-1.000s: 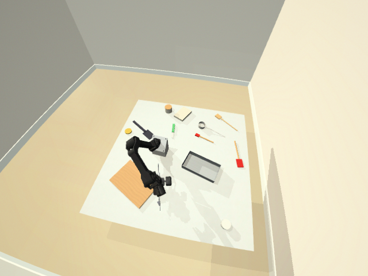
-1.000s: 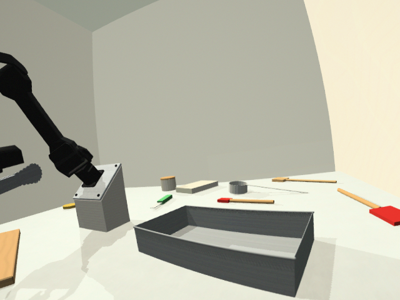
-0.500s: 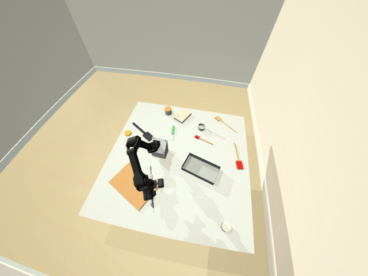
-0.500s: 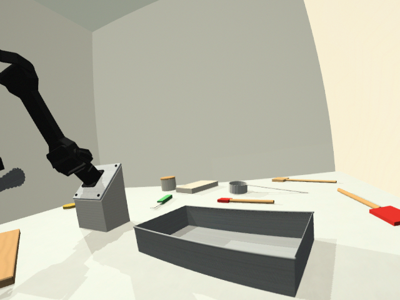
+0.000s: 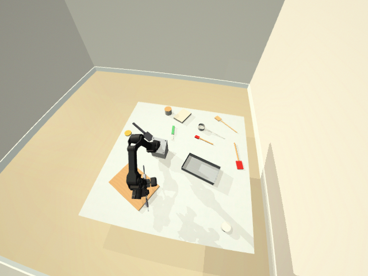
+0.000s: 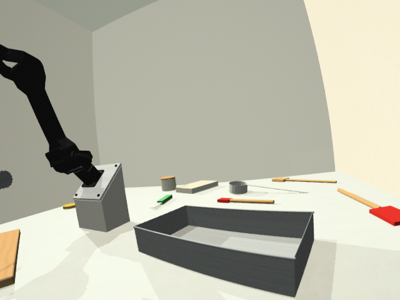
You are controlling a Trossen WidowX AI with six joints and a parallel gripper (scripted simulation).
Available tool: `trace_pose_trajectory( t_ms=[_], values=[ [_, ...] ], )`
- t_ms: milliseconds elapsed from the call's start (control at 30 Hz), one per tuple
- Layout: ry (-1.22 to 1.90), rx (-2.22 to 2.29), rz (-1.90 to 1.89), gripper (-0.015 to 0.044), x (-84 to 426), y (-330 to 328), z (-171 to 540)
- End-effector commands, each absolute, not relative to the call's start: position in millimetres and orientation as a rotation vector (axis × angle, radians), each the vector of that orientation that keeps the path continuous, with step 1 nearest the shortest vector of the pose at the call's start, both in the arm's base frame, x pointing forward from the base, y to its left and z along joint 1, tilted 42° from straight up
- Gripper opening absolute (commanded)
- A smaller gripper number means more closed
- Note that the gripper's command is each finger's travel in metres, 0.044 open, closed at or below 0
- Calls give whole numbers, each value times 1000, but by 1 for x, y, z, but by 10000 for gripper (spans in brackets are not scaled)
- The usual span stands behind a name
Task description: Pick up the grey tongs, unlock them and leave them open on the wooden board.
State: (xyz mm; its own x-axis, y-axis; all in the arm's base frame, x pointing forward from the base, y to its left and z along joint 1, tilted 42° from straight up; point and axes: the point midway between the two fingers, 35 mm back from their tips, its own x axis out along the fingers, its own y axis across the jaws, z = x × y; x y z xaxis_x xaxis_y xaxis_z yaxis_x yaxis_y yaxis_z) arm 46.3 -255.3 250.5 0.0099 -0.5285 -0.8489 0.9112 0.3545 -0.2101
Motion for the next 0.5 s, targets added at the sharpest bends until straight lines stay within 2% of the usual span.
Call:
trace_pose_trajectory(
  t_ms=[0,467],
  values=[
    [1041,445,-1174,-150,34,-254,252],
    [1040,368,-1151,-150,-5,-250,259]
  ],
)
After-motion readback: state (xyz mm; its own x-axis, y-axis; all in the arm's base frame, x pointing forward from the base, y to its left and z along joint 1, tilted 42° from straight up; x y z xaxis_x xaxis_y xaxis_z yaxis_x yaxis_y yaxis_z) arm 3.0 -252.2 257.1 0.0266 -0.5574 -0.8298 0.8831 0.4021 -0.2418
